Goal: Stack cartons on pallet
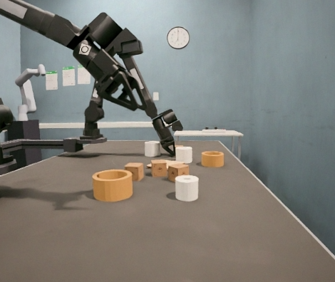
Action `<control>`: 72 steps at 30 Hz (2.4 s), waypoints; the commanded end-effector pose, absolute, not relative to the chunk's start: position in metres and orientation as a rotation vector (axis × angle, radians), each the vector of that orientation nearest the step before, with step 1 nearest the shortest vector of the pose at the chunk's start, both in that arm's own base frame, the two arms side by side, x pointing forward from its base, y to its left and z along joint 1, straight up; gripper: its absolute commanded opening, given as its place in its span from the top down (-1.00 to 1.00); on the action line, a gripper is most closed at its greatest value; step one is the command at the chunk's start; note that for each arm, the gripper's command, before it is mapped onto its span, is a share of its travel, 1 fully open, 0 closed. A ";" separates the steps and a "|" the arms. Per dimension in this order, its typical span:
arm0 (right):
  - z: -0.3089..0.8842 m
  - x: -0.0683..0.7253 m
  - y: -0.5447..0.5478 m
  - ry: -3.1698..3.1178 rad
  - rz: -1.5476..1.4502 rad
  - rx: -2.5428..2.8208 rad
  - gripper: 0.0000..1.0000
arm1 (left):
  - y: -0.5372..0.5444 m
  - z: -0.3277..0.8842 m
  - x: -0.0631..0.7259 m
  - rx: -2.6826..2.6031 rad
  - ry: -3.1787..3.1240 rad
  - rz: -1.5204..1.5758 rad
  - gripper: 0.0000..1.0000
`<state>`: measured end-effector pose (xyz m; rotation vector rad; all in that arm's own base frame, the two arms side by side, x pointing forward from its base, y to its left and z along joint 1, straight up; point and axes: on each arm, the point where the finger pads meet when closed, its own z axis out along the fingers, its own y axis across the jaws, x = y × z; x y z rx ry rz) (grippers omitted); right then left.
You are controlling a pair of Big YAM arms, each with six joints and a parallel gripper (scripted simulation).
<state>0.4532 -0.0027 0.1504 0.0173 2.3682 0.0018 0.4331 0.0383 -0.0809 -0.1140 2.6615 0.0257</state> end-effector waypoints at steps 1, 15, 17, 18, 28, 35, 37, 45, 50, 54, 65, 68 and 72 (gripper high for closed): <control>0.169 0.465 -0.002 2.341 -0.004 -0.002 -1.00 | 0.038 -0.071 0.430 -0.119 2.650 0.026 -0.50; 0.169 0.465 -0.002 2.341 -0.004 -0.002 -1.00 | 0.037 -0.050 0.412 -0.120 2.659 0.030 -1.00; 0.169 0.465 -0.002 2.341 -0.004 -0.002 -1.00 | 0.036 -0.041 0.406 -0.119 2.659 0.030 -1.00; 0.169 0.465 -0.002 2.341 -0.004 -0.002 -1.00 | 0.036 -0.041 0.406 -0.119 2.659 0.030 -1.00; 0.169 0.465 -0.002 2.341 -0.004 -0.002 -1.00 | 0.038 0.003 0.418 -0.120 2.609 0.027 -1.00; 0.169 0.465 -0.002 2.341 -0.004 -0.002 -1.00 | 0.029 -0.003 0.419 -0.135 2.629 0.009 -0.55; 0.169 0.465 -0.002 2.341 -0.004 -0.002 -1.00 | 0.023 -0.004 0.421 -0.154 2.631 0.003 -0.49; 0.169 0.465 -0.002 2.341 -0.004 -0.002 -1.00 | -0.085 -0.005 0.428 -0.174 2.651 -0.040 -0.49; 0.169 0.465 -0.002 2.341 -0.004 -0.002 -1.00 | -0.185 -0.006 0.410 -0.096 2.649 -0.037 -0.49; 0.169 0.465 -0.002 2.341 -0.004 -0.002 -1.00 | -0.225 -0.006 0.396 -0.059 2.642 -0.036 -0.49; 0.169 0.465 -0.002 2.341 -0.004 -0.002 -1.00 | -0.357 -0.014 0.312 0.072 2.607 -0.044 -0.49; 0.169 0.465 -0.002 2.341 -0.004 -0.002 -1.00 | -0.369 -0.018 0.300 0.093 2.609 -0.042 -0.49; 0.169 0.465 -0.002 2.341 -0.004 -0.002 -1.00 | -0.370 -0.019 0.300 0.091 2.609 -0.035 -0.49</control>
